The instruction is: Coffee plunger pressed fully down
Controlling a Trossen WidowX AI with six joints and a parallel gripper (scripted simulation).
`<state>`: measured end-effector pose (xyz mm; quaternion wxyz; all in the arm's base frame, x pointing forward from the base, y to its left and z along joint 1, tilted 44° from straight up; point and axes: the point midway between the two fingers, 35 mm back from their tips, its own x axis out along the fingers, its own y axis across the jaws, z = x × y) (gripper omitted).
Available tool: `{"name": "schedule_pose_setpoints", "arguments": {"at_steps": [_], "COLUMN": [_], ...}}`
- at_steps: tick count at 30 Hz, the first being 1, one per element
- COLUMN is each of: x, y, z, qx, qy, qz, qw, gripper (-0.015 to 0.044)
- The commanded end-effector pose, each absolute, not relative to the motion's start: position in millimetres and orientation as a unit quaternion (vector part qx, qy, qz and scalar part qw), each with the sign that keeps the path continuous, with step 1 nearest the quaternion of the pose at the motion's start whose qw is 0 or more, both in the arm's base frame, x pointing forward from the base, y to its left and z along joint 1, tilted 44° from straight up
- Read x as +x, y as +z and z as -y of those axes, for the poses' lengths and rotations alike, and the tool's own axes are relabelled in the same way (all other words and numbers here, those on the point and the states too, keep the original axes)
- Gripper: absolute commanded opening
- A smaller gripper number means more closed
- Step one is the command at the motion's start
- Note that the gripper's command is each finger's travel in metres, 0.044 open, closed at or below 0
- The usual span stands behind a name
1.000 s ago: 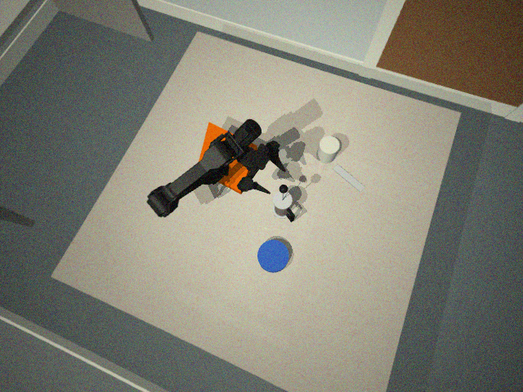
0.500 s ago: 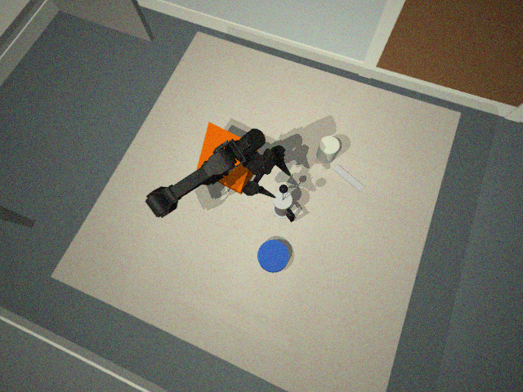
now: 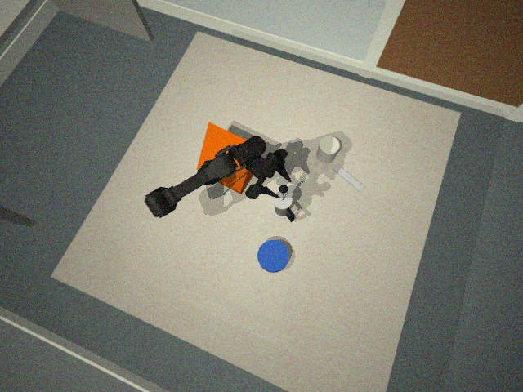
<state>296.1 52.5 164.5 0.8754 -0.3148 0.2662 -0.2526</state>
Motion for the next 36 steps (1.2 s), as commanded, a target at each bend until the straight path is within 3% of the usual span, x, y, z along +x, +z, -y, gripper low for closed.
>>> {"name": "schedule_pose_setpoints", "arguments": {"at_steps": [1, 6, 36], "x": [295.6, 295.6, 296.1], "y": [162.6, 162.6, 136.7], "z": [-52.0, -52.0, -33.3], "qx": [-0.317, -0.317, -0.313], "qy": [-0.250, -0.250, -0.250], "qz": [-0.268, -0.268, -0.274], "qw": [0.875, 0.875, 0.874], "gripper": [0.0230, 0.0120, 0.0120]}}
